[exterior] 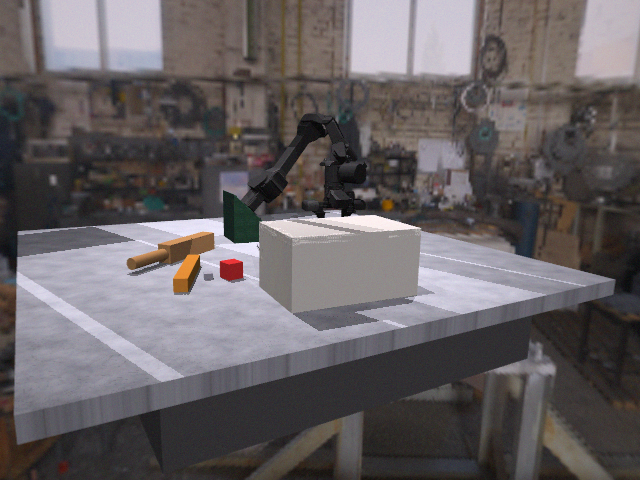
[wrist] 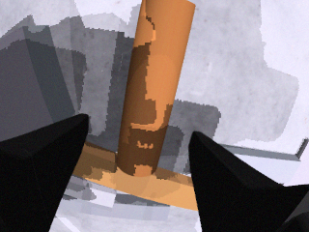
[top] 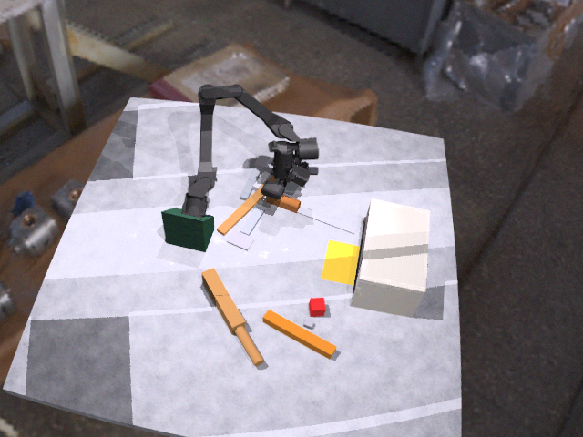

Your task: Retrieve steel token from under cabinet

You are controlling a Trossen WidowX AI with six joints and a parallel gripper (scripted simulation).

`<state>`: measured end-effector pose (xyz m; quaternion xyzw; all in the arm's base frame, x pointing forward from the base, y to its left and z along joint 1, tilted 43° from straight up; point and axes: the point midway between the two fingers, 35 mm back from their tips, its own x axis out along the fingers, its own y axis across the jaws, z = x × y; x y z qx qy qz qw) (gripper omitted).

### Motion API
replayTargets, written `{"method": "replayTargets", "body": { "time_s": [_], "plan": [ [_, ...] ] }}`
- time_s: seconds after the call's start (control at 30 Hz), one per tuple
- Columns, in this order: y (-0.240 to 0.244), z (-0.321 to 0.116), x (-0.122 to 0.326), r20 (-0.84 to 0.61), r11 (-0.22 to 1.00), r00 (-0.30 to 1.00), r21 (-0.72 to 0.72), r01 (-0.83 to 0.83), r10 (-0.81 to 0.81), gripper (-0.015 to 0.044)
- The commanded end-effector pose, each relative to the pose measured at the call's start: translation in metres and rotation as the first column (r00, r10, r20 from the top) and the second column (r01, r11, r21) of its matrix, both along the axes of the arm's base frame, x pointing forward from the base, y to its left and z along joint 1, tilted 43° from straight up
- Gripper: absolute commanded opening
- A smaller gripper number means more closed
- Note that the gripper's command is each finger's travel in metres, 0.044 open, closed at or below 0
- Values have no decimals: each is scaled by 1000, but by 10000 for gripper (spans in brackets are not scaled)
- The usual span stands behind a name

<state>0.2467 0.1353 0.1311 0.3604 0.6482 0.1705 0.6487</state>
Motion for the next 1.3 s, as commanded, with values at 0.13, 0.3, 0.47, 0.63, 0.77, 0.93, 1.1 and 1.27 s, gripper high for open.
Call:
{"method": "replayTargets", "body": {
  "time_s": [0.13, 0.3, 0.47, 0.63, 0.77, 0.93, 1.1, 1.27],
  "plan": [
    [8, -13, 1, -13, 1000, 1000, -6, 4, -4, 270],
    [14, -18, 1, -12, 1000, 1000, -5, 4, -4, 270],
    [19, -24, 2, -12, 1000, 1000, -5, 4, -4, 270],
    [25, -30, 2, -12, 1000, 1000, -3, 5, -5, 270],
    [29, -33, 2, -12, 1000, 1000, -2, 5, -5, 270],
    [29, -30, 3, -3, 1000, 1000, 4, -2, 2, 244],
    [29, -30, 3, -3, 1000, 1000, 4, -2, 2, 152],
    [29, -30, 3, -3, 1000, 1000, 4, -2, 2, 118]
  ]
}}
